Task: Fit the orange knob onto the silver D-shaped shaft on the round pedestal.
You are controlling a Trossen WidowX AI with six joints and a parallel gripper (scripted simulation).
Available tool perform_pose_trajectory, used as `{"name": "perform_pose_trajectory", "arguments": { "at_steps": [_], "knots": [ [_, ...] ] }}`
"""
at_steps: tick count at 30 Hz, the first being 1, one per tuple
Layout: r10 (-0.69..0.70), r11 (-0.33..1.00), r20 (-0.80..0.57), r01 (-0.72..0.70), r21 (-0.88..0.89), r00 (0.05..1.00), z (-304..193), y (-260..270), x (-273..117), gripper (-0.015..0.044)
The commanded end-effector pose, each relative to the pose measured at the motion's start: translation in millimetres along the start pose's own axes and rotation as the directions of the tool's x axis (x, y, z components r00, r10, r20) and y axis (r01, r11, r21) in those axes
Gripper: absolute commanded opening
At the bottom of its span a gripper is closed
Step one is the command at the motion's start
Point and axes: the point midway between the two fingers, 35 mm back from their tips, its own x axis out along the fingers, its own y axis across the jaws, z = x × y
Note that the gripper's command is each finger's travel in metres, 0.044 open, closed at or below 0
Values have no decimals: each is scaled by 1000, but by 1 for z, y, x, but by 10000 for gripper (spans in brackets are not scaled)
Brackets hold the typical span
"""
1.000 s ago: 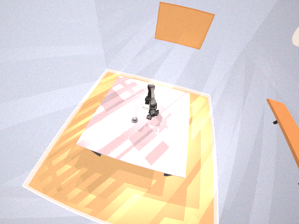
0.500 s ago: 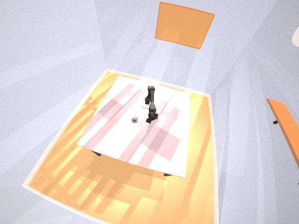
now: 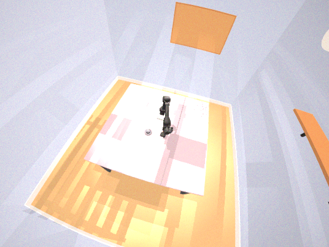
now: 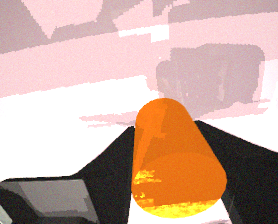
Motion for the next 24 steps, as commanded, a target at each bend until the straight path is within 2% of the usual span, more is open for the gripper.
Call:
{"name": "perform_pose_trajectory", "arguments": {
  "at_steps": [1, 10, 24],
  "knots": [
    [0, 1000, 6, 0, -5, 1000, 0, 0, 2, 0],
    [0, 1000, 1, 0, 0, 1000, 0, 0, 0, 236],
    [0, 1000, 1, 0, 0, 1000, 0, 0, 0, 240]
  ]
}}
